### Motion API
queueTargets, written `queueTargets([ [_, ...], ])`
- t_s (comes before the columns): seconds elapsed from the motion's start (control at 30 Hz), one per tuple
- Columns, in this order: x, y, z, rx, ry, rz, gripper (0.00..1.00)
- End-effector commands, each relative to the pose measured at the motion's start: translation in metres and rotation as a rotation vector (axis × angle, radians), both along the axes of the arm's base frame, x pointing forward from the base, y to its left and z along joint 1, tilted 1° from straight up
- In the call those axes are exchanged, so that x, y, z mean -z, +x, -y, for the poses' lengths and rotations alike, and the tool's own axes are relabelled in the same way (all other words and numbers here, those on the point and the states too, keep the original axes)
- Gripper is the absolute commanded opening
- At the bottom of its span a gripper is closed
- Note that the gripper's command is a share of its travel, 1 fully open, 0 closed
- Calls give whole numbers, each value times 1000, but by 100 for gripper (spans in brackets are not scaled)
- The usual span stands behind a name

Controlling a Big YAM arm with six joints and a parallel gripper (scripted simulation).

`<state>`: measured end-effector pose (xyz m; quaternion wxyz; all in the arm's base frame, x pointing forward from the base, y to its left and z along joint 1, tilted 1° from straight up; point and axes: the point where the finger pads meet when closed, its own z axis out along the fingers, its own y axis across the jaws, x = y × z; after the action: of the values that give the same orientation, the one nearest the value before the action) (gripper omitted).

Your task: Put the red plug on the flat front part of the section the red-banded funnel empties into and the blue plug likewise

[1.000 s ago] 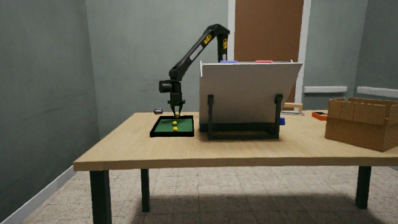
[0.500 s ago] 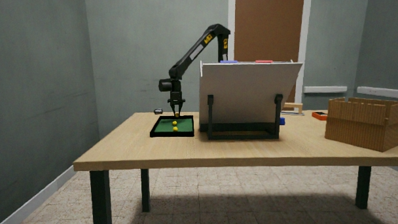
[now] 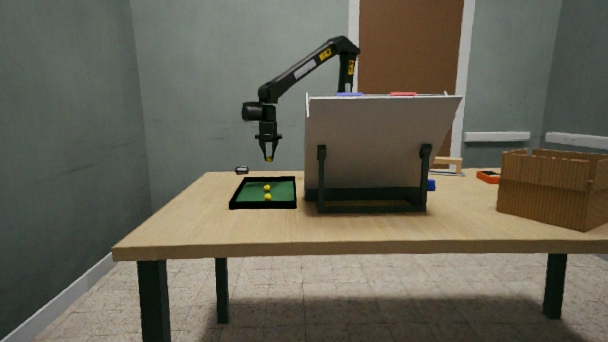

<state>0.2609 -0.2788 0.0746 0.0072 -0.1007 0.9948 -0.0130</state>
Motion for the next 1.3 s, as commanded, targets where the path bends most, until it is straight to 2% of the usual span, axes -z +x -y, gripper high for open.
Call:
queueTargets([
  [0.0,-36,8,17,12,-30,24,0],
  [0.2,-57,8,16,12,-29,24,0],
  [0.27,-49,8,16,12,-8,4,0],
  [1.27,-50,7,16,12,-9,5,0],
])
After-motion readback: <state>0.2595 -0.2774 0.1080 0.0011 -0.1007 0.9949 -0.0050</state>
